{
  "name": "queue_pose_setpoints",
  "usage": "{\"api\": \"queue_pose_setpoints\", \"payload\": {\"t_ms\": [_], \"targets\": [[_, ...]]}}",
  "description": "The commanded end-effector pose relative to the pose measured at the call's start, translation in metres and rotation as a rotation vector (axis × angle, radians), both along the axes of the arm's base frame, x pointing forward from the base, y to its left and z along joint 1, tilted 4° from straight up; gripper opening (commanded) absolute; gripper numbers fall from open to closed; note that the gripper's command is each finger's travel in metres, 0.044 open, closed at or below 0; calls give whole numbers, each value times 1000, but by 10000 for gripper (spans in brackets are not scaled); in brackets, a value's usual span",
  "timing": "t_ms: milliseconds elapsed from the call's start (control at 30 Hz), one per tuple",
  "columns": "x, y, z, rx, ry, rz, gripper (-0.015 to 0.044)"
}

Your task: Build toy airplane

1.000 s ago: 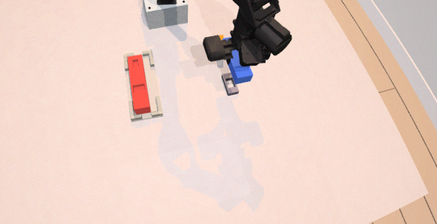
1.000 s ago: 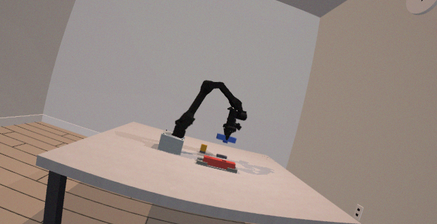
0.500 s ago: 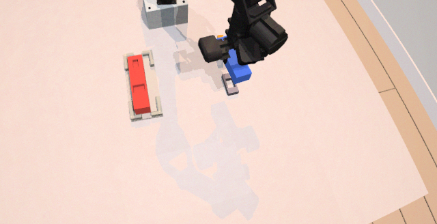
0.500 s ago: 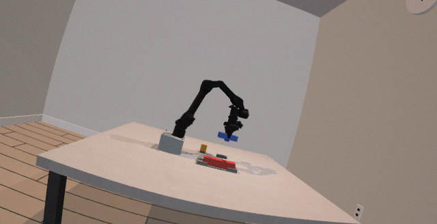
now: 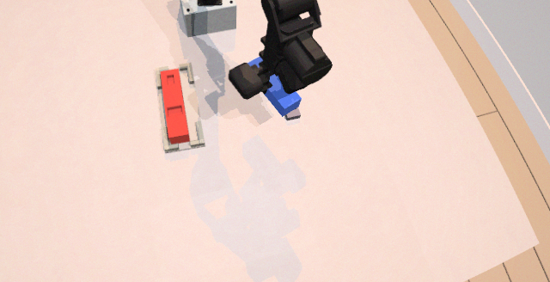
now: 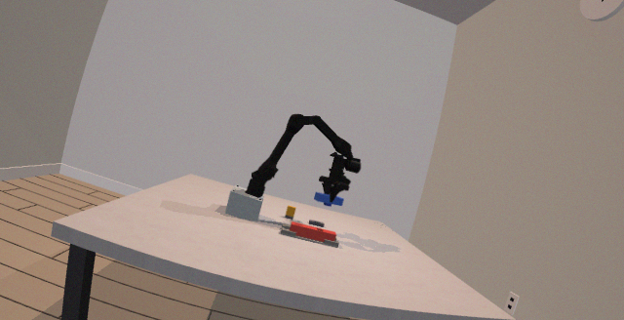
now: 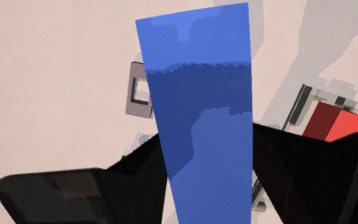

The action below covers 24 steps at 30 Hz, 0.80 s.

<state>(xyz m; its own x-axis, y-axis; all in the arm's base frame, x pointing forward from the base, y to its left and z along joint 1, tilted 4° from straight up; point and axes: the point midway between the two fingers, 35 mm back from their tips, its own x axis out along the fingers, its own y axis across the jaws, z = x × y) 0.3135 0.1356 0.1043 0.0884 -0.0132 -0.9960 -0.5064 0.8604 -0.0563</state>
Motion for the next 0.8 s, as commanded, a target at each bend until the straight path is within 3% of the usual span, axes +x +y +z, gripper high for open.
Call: {"api": "queue_pose_setpoints", "payload": {"t_ms": [0, 767], "targets": [[2, -12, -2, -2, 2, 68, 0], [17, -86, -12, -42, 7, 464, 0]]}}
